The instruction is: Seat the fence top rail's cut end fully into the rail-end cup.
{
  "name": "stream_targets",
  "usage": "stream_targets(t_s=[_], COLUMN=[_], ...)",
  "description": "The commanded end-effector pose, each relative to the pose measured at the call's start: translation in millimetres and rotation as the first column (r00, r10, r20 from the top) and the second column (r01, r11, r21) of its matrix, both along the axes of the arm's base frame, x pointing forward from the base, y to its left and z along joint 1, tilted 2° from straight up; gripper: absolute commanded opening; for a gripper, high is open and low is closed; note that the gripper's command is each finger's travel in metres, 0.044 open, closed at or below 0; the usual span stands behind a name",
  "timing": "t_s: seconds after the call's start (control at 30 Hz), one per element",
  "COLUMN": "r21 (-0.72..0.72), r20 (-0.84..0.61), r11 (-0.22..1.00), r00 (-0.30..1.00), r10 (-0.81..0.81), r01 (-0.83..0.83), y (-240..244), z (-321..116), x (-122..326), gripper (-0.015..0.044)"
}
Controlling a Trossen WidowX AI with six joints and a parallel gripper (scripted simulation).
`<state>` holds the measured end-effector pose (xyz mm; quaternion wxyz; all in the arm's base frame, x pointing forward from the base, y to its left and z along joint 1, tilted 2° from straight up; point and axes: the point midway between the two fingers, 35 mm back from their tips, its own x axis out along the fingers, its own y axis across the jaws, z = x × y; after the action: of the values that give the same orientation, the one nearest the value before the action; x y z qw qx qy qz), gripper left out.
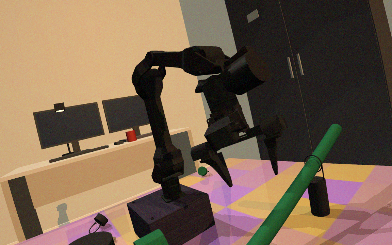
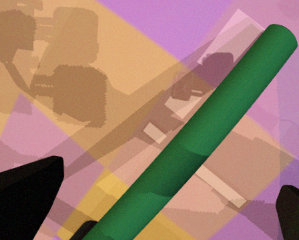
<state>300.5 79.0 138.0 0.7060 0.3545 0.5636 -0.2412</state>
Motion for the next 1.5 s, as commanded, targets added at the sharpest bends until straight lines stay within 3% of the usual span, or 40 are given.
stream_targets(t_s=[0.0,0.53,0.73,1.47], r21=[-0.023,-0.023,-0.023,-0.023], r20=[-0.202,-0.202,-0.202,-0.202], r11=[0.849,0.849,0.849,0.849], r00=[0.829,0.829,0.829,0.829], r10=[-0.521,-0.521,-0.521,-0.521], r01=[0.528,0.528,0.528,0.527], y=[22,22,22,23], z=[-45,-45,-80,-107], x=[3,3,5,7], gripper=[0.044,0.044,0.044,0.044])
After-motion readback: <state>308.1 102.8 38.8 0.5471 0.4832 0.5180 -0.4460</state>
